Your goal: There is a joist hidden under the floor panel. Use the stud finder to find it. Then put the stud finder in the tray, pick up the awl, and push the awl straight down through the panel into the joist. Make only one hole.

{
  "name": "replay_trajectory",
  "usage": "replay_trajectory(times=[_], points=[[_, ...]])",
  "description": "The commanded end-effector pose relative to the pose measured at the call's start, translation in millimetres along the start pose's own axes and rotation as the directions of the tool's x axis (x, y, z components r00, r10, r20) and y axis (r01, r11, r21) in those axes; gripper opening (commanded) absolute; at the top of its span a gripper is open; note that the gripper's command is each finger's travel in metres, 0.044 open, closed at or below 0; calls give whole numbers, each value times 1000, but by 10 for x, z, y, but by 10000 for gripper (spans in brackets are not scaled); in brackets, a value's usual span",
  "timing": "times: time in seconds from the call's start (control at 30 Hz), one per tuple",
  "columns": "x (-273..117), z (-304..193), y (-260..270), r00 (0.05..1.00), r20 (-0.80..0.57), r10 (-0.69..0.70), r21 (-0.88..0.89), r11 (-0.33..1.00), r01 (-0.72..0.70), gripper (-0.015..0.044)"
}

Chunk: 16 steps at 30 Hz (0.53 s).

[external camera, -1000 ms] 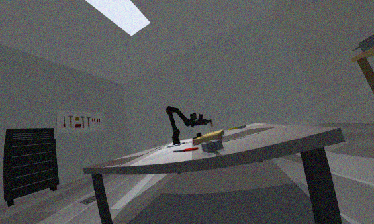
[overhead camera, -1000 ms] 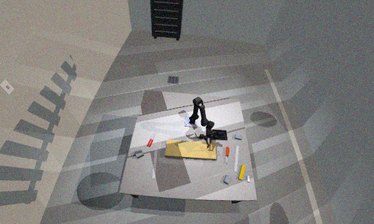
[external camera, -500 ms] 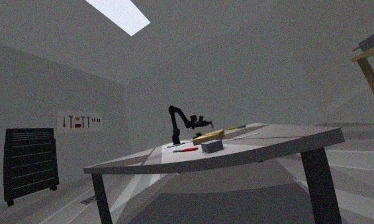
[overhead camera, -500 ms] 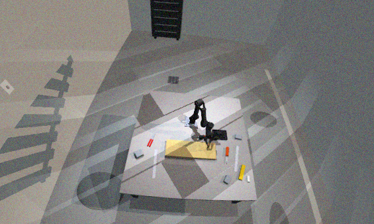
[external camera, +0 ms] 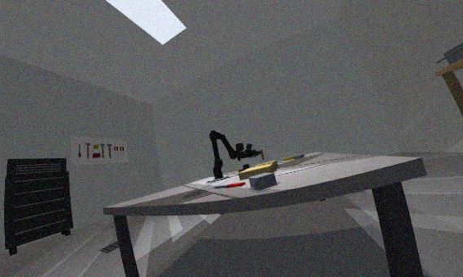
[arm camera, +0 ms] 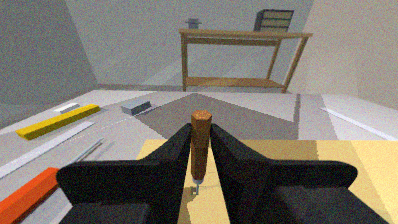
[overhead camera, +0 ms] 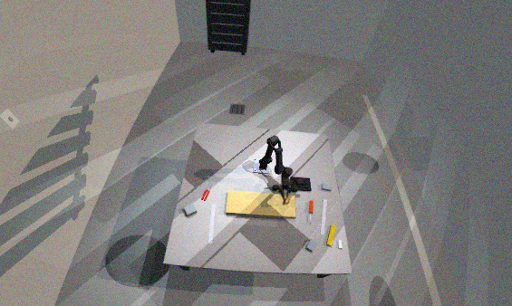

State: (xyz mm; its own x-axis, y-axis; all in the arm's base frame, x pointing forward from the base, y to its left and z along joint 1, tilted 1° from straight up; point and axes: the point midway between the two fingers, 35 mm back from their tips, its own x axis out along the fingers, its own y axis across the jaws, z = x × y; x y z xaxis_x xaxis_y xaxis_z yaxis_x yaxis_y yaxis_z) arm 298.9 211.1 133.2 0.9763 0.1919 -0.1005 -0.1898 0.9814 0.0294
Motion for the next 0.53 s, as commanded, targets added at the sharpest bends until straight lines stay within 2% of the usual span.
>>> replay_trajectory(times=[0.0,0.5], points=[[-1,-11,-7,1000,-3,-2,-4,1000,2,0],[0,-1,0,1000,0,0,0,1000,0,0]])
